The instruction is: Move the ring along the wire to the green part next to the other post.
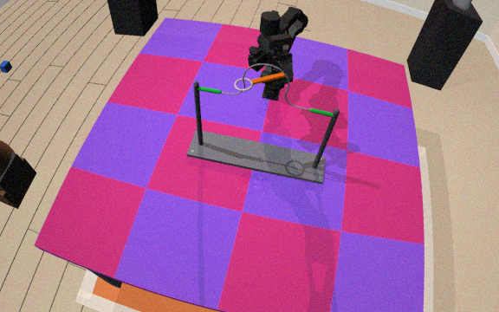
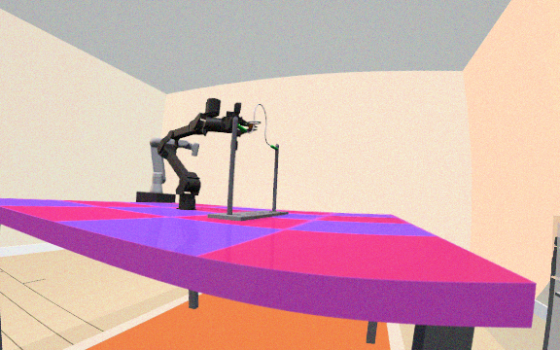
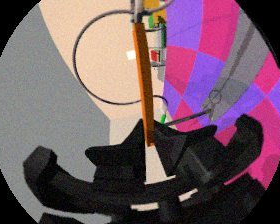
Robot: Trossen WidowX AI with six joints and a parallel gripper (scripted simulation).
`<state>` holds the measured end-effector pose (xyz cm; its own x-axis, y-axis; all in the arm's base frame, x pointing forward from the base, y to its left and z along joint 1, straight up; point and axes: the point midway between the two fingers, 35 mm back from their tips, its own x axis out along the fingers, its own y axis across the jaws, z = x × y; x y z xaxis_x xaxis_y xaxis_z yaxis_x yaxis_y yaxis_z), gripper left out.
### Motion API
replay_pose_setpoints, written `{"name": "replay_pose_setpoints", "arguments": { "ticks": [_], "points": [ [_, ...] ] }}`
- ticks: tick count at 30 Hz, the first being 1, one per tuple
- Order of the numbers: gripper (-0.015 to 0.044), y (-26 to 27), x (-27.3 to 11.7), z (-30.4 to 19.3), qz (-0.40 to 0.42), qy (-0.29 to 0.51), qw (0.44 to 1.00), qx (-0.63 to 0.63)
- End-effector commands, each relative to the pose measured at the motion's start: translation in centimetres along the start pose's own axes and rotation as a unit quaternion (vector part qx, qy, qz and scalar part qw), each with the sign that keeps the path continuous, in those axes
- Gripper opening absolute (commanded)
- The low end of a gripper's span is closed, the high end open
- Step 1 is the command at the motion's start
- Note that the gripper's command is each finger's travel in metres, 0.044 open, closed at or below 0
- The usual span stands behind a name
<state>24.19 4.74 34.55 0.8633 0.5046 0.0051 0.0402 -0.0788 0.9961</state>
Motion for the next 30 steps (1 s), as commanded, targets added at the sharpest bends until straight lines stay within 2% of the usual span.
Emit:
{"name": "replay_pose_setpoints", "arguments": {
  "ticks": [1, 30],
  "points": [
    [-0.015, 0.73, -0.08, -0.12, 0.005, 0.003, 1.0, -0.001],
    [-0.015, 1.05, -0.15, 0.0, -0.04, -0.001, 0.997, -0.063]
  ]
}}
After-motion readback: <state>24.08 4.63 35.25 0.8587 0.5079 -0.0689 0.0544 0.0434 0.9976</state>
